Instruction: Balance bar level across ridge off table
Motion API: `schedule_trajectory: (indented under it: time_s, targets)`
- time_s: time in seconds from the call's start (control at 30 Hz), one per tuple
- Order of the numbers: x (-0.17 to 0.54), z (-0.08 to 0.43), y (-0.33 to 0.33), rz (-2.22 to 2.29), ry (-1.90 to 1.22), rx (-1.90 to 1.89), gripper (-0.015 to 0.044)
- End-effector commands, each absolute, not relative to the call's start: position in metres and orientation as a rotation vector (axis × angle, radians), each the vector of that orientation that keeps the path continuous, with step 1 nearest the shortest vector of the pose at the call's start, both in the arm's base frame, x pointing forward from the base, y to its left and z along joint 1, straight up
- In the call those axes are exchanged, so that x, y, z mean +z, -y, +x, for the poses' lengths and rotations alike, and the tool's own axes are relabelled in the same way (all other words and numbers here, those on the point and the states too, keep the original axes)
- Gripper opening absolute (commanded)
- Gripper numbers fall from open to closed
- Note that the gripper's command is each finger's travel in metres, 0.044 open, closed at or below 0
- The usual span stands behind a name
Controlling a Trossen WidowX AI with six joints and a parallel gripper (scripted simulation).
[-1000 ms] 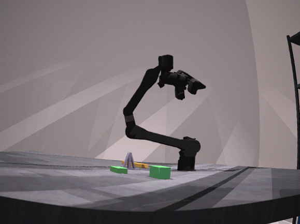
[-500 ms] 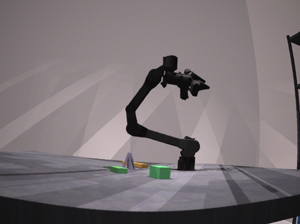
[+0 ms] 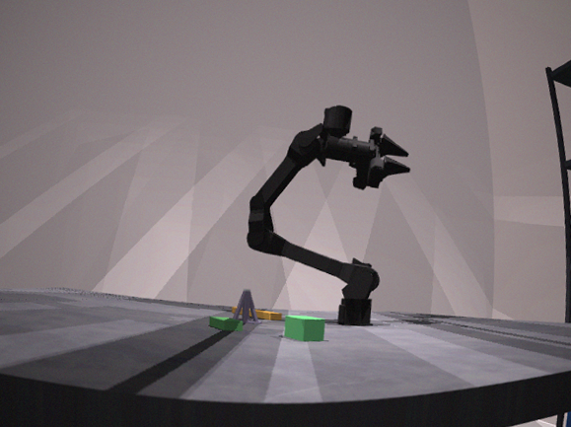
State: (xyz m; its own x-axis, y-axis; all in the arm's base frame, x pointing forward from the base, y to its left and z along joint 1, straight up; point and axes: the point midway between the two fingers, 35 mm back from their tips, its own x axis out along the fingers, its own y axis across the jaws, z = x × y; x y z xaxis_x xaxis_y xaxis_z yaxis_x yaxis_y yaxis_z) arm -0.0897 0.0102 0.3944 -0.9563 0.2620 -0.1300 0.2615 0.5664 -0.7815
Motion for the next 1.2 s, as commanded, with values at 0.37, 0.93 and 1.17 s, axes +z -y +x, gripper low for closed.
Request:
schedule_trajectory:
  time_s: [0.37,0.93,1.17]
  targets:
    - [0.388,-0.102,-0.048,-0.820,2.494,1.575,0.0315]
    - [0.377,-0.099,-0.098,-1.159,2.131,1.662,0.0315]
    - [0.372,-0.092,-0.118,-1.262,1.930,1.716,0.0315]
